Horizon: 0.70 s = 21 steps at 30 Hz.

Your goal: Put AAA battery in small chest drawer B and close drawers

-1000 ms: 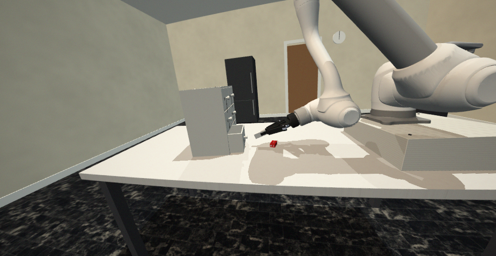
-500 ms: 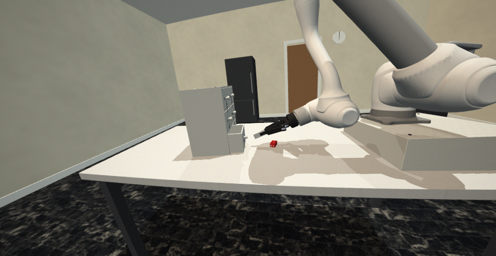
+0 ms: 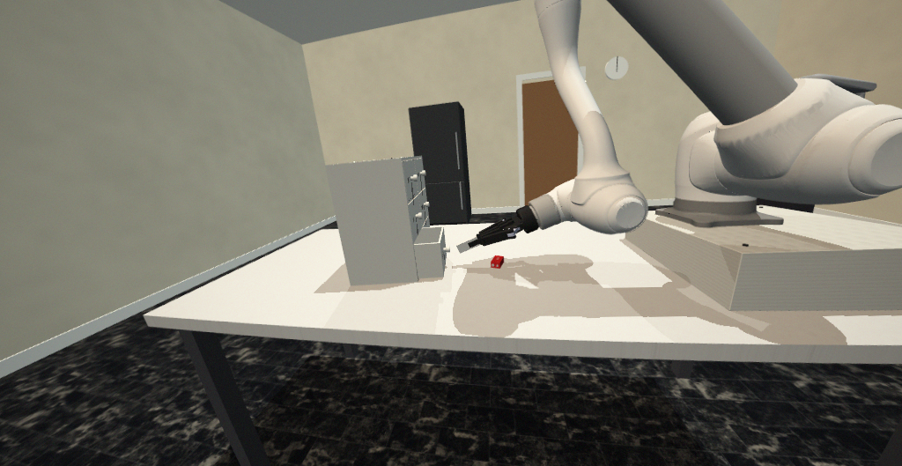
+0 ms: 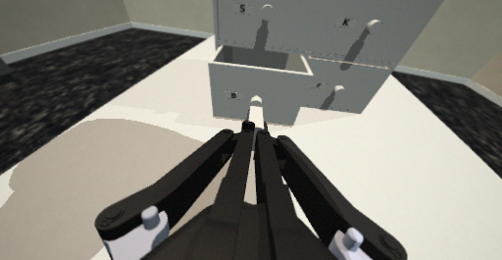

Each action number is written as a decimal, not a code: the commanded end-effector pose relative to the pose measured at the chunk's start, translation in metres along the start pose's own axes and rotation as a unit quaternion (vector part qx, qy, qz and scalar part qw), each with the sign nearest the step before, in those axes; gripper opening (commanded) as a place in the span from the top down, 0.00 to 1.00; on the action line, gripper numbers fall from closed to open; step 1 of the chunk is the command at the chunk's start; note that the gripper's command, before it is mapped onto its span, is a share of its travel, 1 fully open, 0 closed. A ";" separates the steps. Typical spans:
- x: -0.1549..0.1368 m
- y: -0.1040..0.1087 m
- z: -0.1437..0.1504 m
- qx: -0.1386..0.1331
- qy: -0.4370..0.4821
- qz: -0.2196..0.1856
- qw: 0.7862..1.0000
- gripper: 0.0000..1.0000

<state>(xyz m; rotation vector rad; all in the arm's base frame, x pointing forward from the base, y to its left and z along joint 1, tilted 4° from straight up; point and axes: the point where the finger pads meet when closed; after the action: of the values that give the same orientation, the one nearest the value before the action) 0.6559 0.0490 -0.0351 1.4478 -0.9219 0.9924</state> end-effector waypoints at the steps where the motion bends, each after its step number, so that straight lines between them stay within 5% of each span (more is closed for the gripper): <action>1: 0.002 -0.004 0.000 0.000 0.000 0.000 1.000 1.00; 21: 0.012 -0.033 -0.002 0.000 0.000 0.000 1.000 1.00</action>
<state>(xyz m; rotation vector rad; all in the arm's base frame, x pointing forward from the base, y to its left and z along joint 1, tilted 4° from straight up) 0.6864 0.0529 -0.0352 1.4478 -0.9219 0.9924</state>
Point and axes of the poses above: the point where the finger pads meet when closed, its own y axis back along the fingers, its own z axis across the jaws, x = y × z, and after that the axes turned 7 degrees about -y, right-handed
